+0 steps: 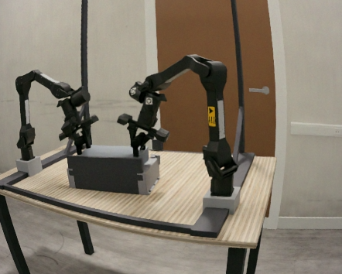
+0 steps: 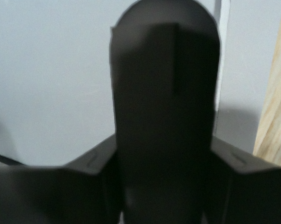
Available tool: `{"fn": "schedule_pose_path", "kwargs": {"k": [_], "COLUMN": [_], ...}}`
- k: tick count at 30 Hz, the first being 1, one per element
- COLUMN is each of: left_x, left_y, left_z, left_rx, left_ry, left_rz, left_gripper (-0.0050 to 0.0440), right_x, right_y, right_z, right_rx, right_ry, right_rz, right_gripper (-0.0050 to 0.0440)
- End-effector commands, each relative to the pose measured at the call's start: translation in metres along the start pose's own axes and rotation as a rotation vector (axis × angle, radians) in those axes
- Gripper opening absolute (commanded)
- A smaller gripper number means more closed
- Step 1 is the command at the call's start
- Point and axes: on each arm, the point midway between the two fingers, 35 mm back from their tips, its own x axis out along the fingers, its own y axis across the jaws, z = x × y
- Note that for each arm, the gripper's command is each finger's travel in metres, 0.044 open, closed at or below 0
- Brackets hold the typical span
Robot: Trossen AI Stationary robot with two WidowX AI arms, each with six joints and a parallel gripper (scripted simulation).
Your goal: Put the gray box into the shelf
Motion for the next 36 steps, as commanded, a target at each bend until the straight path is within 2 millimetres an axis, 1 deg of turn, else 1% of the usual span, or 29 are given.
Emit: {"fn": "schedule_pose_path", "kwargs": {"k": [1,13,19,20,24,26,29,34,36], "left_x": [-0.023,-0.022,-0.023,-0.032,-0.042,-0.042,-0.048,-0.076,-0.087], "left_y": [0.007,0.008,0.007,0.012,0.011,0.011,0.011,0.010,0.009], "left_z": [0.002,0.002,0.002,0.003,0.003,0.003,0.002,0.001,0.001], "left_rx": [-0.012,-0.006,-0.006,-0.012,-0.012,-0.012,-0.012,-0.012,-0.012], "left_ry": [-0.040,-0.024,-0.024,-0.034,-0.034,-0.034,-0.034,-0.034,-0.034], "left_rz": [0.052,0.040,0.040,0.060,0.059,0.059,0.059,0.058,0.057], "left_gripper": [0.0110,0.0110,0.0254,0.0278,0.0374,0.0374,0.0440,0.0440,0.0440], "right_x": [-0.019,-0.018,-0.019,-0.028,-0.038,-0.038,-0.044,-0.076,-0.083], "right_y": [0.012,0.012,0.012,0.017,0.016,0.016,0.015,0.013,0.013], "right_z": [0.000,0.001,0.001,0.002,0.002,0.002,0.002,0.002,0.002], "right_rx": [-0.008,-0.008,-0.008,-0.010,-0.010,-0.010,-0.010,-0.010,-0.010], "right_ry": [0.004,0.004,0.004,0.004,0.003,0.003,0.003,0.003,0.003], "right_rz": [0.060,0.060,0.060,0.081,0.081,0.081,0.081,0.079,0.079], "right_gripper": [0.0107,0.0107,0.0251,0.0275,0.0371,0.0371,0.0440,0.0440,0.0440]}}
